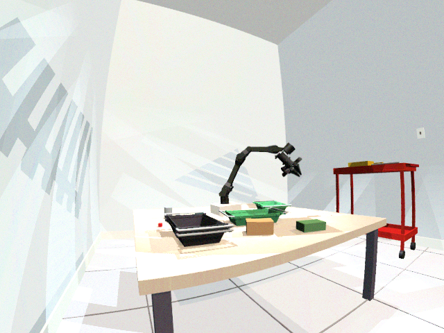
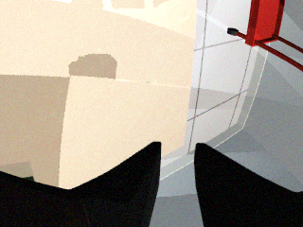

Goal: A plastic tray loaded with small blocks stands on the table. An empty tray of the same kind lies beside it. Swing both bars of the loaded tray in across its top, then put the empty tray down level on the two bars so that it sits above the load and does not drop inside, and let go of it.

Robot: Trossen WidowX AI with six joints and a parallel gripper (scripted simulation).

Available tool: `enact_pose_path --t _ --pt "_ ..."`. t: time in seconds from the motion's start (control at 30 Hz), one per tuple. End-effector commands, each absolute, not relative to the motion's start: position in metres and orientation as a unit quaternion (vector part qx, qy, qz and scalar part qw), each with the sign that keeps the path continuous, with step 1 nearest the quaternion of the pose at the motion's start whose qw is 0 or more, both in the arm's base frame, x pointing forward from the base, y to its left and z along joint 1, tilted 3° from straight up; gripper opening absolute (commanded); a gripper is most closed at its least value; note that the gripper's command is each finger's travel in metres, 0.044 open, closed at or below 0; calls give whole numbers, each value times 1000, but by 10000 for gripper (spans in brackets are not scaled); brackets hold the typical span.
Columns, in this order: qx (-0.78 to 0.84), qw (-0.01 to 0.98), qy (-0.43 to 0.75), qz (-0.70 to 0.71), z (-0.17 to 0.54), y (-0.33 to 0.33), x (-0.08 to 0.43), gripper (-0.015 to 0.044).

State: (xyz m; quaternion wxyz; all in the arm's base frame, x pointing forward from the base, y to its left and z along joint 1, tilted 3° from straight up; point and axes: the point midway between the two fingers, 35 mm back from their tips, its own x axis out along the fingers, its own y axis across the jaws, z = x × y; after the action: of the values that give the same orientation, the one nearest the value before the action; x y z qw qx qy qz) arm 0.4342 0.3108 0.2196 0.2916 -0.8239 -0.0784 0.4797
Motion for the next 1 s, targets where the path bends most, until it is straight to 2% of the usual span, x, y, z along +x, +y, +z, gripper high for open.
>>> enact_pose_path --t 0.0,0.17,0.4,0.7,0.97 --pt "-817 244 -10 523 172 260 449 82" --pt "-783 187 72 588 118 189 454 82" --pt "-708 127 152 678 63 100 436 82" --pt "-705 126 154 681 58 98 436 82" --pt "-705 126 154 681 23 96 437 82"
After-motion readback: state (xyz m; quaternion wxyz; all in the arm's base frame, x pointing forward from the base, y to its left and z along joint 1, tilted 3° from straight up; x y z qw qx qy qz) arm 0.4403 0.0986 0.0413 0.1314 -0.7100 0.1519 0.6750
